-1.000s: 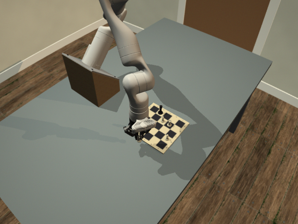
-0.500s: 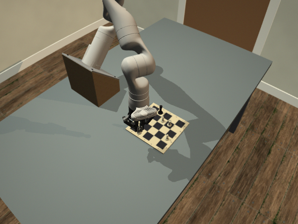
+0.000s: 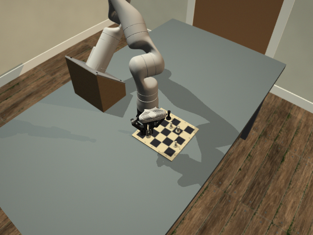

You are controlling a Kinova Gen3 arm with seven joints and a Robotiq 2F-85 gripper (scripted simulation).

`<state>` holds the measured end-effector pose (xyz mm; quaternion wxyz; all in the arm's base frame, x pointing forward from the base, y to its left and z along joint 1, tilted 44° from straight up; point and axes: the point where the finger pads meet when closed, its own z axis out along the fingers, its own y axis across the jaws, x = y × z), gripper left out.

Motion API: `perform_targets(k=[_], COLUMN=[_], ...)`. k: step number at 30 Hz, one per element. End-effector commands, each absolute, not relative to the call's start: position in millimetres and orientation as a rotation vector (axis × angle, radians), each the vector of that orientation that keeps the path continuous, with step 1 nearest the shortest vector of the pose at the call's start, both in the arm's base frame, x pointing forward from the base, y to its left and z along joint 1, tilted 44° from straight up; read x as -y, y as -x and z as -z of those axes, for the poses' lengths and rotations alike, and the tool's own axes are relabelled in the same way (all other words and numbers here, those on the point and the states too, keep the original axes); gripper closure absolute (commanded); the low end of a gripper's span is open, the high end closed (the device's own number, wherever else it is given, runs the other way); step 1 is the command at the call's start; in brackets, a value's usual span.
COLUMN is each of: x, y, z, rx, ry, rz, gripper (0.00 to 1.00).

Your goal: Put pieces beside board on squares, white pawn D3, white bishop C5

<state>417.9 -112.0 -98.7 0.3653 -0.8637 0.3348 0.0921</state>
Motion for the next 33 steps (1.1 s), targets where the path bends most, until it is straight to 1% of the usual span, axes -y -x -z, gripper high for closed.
perform_targets(k=[1, 4, 6, 11, 15, 33], x=[98.5, 75.2, 75.2, 39.0, 25.1, 22.8], y=[-410.5, -397.4, -397.4, -368.0, -353.7, -352.0], z=[77.4, 53.8, 53.8, 21.1, 9.6, 9.1], rx=[-0.871, -0.912, -0.912, -0.983, -1.013, -1.017], ry=[2.225, 2.210, 2.210, 2.184, 2.172, 2.171], rz=[-0.238, -0.253, -0.253, -0.290, -0.308, -0.311], gripper=[1.00, 1.00, 1.00, 1.00, 1.00, 1.00])
